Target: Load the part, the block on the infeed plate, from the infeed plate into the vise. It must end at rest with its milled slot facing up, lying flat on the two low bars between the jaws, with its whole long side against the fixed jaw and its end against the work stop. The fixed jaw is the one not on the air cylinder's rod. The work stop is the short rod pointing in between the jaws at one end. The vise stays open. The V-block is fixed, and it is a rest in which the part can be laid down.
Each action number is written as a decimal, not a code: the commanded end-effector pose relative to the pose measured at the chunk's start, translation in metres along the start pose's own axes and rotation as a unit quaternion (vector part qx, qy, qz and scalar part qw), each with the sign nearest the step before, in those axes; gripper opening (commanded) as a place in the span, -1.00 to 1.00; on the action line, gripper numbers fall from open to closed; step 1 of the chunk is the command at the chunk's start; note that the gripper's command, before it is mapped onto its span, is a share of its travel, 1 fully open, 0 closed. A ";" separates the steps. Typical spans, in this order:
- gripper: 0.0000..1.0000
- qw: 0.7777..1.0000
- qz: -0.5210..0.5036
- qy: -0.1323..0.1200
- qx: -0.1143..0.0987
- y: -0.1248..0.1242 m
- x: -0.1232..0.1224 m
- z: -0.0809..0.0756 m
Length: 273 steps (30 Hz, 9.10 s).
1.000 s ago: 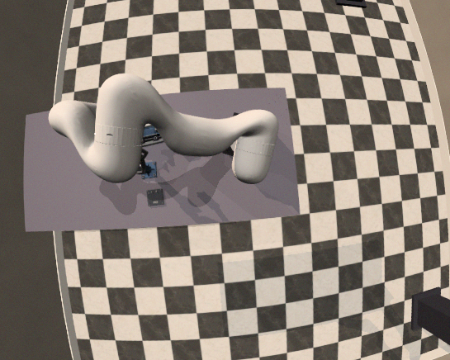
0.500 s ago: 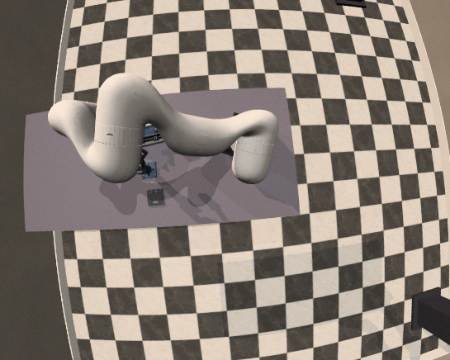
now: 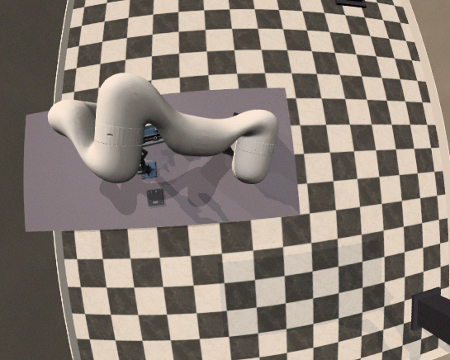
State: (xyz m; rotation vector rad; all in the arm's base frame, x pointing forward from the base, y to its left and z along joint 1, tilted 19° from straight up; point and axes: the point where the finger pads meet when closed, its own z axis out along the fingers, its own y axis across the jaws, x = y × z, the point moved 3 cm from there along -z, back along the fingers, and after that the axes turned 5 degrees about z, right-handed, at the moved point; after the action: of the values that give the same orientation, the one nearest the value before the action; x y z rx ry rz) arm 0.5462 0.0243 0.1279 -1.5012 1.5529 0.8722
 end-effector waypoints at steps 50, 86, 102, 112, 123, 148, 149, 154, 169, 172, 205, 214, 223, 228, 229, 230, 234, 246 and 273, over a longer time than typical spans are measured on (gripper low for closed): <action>-1.00 0.996 -0.001 0.087 0.008 0.001 -0.008 0.000; -1.00 0.957 -0.001 0.289 0.026 0.002 -0.023 0.006; -1.00 0.938 0.000 0.347 0.031 0.003 -0.027 0.010; -1.00 0.929 0.000 0.368 0.032 0.003 -0.029 0.011; -1.00 0.926 0.000 0.377 0.033 0.003 -0.029 0.011; -1.00 0.924 0.000 0.381 0.034 0.003 -0.030 0.012; -1.00 0.924 0.000 0.381 0.034 0.003 -0.030 0.012; -1.00 0.924 0.000 0.381 0.034 0.003 -0.030 0.012; -1.00 0.924 0.000 0.381 0.034 0.003 -0.033 0.008; -1.00 0.924 0.000 0.381 0.034 0.003 -0.035 0.006; -1.00 0.924 0.000 0.381 0.034 0.006 -0.062 -0.021; -1.00 0.924 0.000 0.381 0.034 0.006 -0.065 -0.024; -1.00 0.924 0.000 0.381 0.034 0.006 -0.065 -0.024; -1.00 0.924 0.003 0.381 0.035 0.005 -0.064 -0.025; -1.00 0.924 0.004 0.381 0.036 0.005 -0.064 -0.025; -1.00 0.924 0.005 0.381 0.036 0.005 -0.064 -0.025; -1.00 0.924 0.014 0.381 0.040 0.003 -0.062 -0.027; -1.00 0.922 0.063 0.378 0.060 -0.006 -0.052 -0.038; -1.00 0.875 0.295 0.351 0.155 -0.042 0.005 -0.098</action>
State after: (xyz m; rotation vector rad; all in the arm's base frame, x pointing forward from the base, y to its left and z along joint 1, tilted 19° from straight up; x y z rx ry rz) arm 0.5762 -0.0567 0.1716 -1.2391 2.5840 0.3258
